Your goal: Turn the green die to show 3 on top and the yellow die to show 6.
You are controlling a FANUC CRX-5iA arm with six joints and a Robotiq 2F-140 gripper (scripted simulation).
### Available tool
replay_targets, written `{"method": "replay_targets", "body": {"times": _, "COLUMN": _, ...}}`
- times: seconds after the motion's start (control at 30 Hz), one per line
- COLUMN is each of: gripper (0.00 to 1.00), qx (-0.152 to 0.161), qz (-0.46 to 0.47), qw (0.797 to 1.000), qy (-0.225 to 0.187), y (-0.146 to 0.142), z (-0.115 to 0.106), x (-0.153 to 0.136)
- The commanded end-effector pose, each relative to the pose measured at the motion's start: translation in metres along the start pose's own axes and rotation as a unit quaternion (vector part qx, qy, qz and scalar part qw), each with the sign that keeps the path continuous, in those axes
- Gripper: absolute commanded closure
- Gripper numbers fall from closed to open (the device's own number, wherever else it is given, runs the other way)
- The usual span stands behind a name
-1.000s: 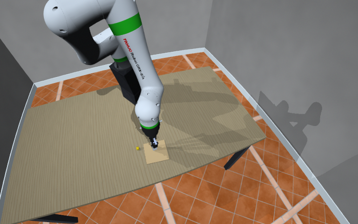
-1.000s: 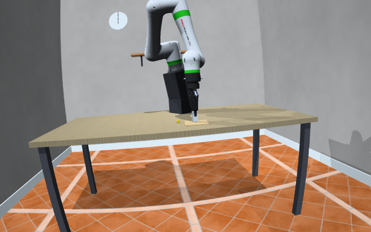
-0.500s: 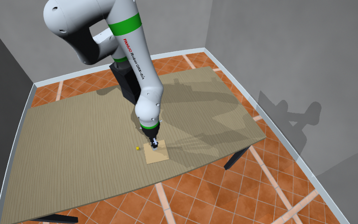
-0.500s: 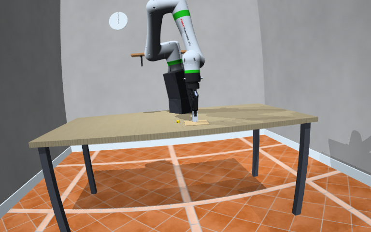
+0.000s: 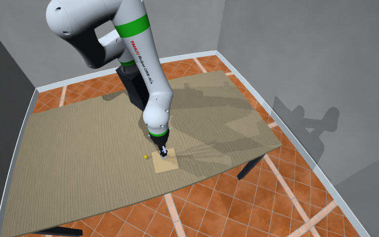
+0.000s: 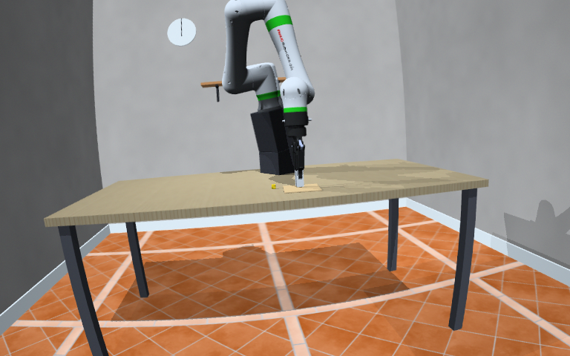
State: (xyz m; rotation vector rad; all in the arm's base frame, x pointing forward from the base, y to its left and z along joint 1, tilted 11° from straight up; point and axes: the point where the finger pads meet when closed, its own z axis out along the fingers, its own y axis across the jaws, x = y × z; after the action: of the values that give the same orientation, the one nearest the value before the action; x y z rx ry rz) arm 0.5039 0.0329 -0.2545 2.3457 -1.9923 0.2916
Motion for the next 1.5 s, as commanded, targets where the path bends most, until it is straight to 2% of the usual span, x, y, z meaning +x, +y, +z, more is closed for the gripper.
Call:
{"method": "replay_targets", "body": {"times": 0.0, "gripper": 0.93, "qx": 0.000, "qz": 0.000, "qw": 1.000, "qy": 0.000, "y": -0.0002, "z": -0.0001, "x": 0.0000}}
{"method": "replay_targets", "body": {"times": 0.33, "gripper": 0.93, "qx": 0.000, "qz": 0.000, "qw": 1.000, "qy": 0.000, "y": -0.0002, "z": -0.0001, "x": 0.0000}}
{"method": "replay_targets", "body": {"times": 0.77, "gripper": 0.81, "qx": 0.000, "qz": 0.000, "qw": 1.000, "qy": 0.000, "y": -0.0002, "z": -0.0001, "x": 0.0000}}
{"method": "replay_targets", "body": {"times": 1.2, "gripper": 0.81, "qx": 0.000, "qz": 0.000, "qw": 1.000, "qy": 0.000, "y": -0.0002, "z": -0.0005, "x": 0.0000}}
{"method": "replay_targets", "body": {"times": 1.47, "gripper": 0.81, "qx": 0.000, "qz": 0.000, "qw": 1.000, "qy": 0.000, "y": -0.0002, "z": -0.0080, "x": 0.0001}}
